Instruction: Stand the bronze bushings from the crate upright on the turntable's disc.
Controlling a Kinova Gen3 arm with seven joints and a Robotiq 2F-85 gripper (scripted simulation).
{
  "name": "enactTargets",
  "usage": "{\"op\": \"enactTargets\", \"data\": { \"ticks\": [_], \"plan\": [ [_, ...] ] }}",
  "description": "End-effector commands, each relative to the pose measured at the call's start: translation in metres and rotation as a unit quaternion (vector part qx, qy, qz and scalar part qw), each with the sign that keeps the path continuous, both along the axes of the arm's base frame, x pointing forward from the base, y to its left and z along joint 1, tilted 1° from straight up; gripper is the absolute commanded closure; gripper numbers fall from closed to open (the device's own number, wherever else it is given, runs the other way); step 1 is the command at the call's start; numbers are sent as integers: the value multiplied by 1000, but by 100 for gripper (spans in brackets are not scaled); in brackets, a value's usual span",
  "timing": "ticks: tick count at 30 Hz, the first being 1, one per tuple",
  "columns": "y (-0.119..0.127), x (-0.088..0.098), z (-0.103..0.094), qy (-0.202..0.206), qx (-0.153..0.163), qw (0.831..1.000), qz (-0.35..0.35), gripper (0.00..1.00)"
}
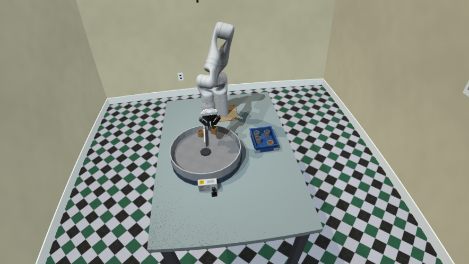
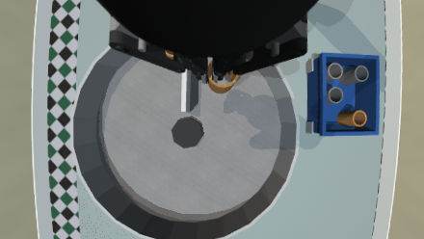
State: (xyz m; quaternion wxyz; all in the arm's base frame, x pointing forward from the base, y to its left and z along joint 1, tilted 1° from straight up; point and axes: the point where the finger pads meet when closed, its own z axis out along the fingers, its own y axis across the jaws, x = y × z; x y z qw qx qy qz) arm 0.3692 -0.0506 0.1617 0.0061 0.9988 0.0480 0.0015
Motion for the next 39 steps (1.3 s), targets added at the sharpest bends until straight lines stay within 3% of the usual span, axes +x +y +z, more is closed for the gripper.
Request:
{"op": "enactTargets", "data": {
  "ticks": [1,39],
  "plan": [
    [1,1,0,1,2,1000,3,100],
    [2,-4,-1,3,3,1000,2,100]
  ]
}}
